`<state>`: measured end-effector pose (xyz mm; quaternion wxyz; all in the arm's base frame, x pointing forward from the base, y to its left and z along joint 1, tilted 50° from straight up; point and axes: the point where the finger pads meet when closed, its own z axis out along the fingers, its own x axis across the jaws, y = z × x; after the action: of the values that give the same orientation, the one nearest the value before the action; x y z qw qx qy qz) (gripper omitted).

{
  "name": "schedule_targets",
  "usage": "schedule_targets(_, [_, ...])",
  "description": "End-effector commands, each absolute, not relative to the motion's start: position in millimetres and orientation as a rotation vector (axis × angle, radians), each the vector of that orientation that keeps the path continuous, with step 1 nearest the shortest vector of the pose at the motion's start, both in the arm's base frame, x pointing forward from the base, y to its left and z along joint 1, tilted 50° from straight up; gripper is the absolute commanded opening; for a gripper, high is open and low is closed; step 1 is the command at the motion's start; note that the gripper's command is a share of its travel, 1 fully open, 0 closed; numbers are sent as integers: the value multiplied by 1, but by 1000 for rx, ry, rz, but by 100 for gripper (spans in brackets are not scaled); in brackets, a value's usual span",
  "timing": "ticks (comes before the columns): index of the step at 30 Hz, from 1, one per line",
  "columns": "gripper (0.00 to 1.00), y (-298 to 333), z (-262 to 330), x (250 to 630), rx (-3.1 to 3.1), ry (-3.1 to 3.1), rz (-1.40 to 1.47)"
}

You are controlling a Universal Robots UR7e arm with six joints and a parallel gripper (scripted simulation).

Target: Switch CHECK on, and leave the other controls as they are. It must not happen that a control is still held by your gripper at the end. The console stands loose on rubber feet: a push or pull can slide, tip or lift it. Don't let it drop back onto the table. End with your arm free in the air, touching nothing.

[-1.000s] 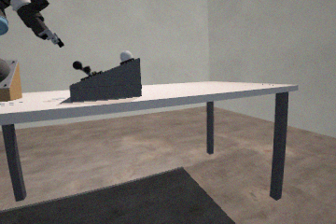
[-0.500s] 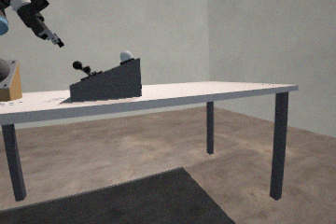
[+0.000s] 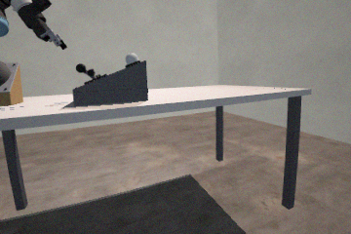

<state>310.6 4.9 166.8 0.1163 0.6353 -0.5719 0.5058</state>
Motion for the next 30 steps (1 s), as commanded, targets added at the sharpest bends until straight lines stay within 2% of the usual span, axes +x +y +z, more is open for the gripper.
schedule_targets(1, [100, 5, 167, 311, 1860, -1675, 1482])
schedule_targets(30, [100, 27, 185, 301, 1860, -1675, 1482])
